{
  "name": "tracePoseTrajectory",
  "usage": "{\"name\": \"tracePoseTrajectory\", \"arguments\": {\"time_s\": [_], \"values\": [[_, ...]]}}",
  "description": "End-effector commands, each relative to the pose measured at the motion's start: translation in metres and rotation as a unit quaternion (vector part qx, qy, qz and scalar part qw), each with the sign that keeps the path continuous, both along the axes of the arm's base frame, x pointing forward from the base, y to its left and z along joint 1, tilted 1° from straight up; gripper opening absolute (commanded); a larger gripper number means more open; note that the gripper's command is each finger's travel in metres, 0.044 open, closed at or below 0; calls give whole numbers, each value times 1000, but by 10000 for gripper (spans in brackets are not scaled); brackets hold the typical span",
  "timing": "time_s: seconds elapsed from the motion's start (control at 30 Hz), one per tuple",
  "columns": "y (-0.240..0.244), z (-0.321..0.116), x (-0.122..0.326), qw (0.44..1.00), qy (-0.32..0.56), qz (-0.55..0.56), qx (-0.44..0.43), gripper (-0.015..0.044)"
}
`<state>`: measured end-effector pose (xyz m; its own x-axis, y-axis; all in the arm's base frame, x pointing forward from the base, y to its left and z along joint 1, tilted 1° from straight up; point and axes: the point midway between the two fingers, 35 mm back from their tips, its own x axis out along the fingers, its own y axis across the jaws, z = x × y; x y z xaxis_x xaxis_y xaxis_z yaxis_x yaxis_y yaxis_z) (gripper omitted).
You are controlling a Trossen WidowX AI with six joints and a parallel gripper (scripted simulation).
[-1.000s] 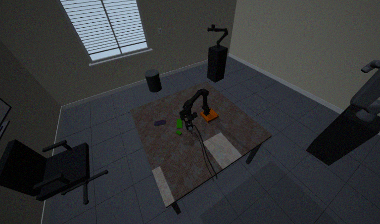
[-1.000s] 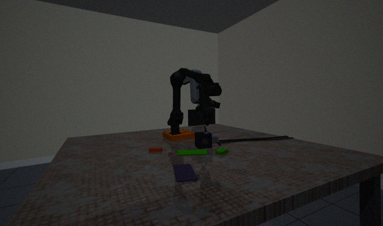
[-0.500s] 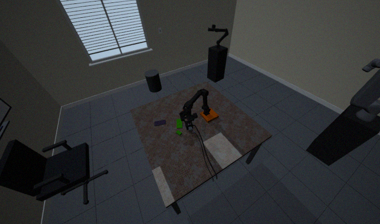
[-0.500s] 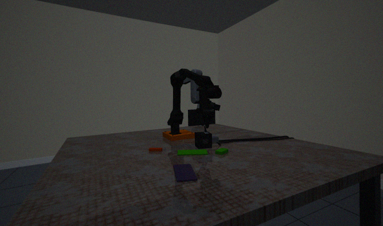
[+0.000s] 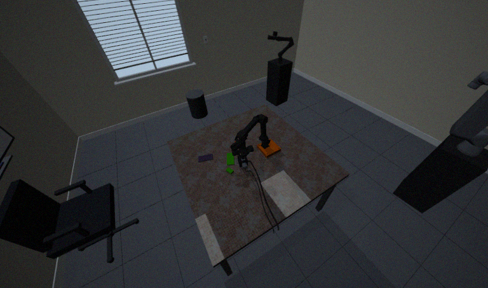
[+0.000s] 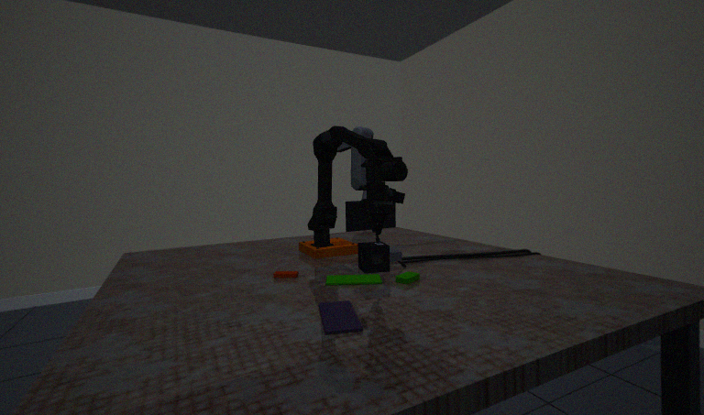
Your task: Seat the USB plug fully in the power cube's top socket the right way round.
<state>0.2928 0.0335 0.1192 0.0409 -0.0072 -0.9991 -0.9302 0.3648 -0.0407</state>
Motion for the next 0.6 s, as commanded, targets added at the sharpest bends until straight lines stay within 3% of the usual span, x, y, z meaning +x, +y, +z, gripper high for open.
{"name": "tracePoseTrajectory", "arguments": {"time_s": [0.0, 0.13, 0.57], "values": [[0, 0, 0, 1000, 0, 0, 0, 99], [0, 0, 0, 1000, 0, 0, 0, 0], [0, 0, 0, 1000, 0, 0, 0, 0]]}}
